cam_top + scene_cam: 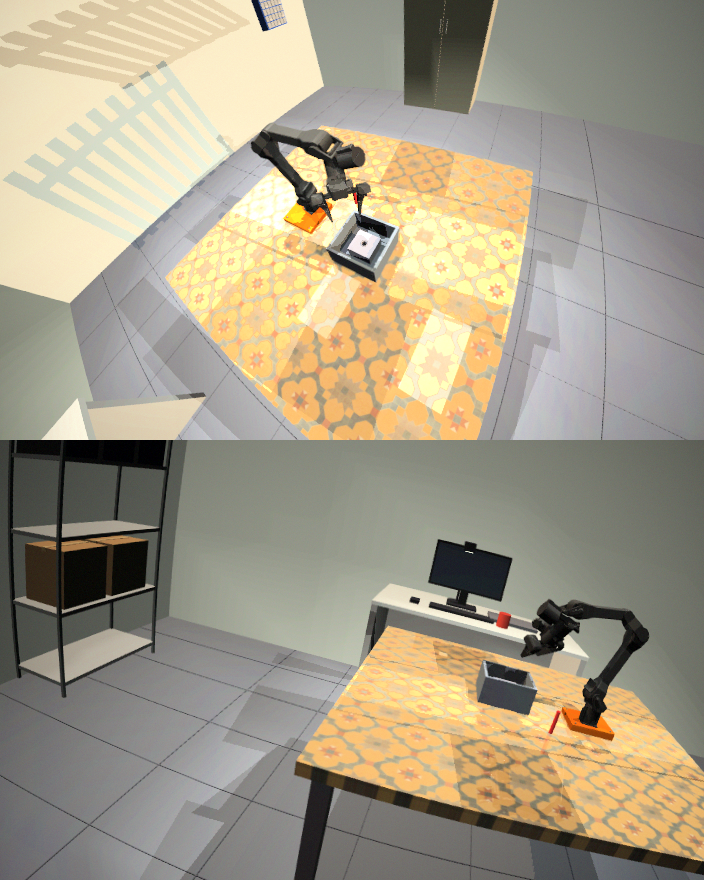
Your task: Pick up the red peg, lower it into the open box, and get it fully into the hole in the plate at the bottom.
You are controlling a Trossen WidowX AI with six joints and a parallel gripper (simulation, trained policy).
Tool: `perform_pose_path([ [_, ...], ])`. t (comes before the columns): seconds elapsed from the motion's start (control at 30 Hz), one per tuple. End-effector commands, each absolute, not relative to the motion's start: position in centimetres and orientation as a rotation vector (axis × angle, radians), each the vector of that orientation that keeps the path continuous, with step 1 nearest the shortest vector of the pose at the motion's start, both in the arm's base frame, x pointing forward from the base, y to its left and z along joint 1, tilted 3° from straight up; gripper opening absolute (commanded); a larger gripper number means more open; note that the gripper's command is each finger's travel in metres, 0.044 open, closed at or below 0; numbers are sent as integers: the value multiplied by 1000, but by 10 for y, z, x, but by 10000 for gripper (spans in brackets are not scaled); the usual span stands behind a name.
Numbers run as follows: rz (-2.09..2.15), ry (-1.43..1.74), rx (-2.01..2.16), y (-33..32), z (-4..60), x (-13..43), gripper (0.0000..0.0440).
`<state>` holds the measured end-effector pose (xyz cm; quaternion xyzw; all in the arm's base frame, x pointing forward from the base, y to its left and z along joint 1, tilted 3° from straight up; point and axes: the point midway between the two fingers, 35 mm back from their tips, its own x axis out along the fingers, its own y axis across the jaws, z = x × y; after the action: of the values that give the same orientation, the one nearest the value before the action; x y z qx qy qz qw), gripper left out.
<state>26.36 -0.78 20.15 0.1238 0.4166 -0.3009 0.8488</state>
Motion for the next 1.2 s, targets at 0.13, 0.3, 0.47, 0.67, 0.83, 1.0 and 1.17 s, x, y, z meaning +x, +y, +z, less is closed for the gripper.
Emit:
perform_pose_path([
  [0.13, -578, 1048, 367, 42, 182, 230, 440],
  [0.3, -574, 1172, 419, 70, 166, 203, 440],
  [0.47, -588, 1277, 448, 93, 152, 179, 440],
  [0.67, -599, 1352, 466, 114, 132, 161, 440],
  [0.83, -598, 1377, 475, 128, 113, 155, 440],
  [1.0, -589, 1380, 483, 138, 90, 153, 440],
  [1.17, -571, 1376, 489, 145, 67, 154, 440],
])
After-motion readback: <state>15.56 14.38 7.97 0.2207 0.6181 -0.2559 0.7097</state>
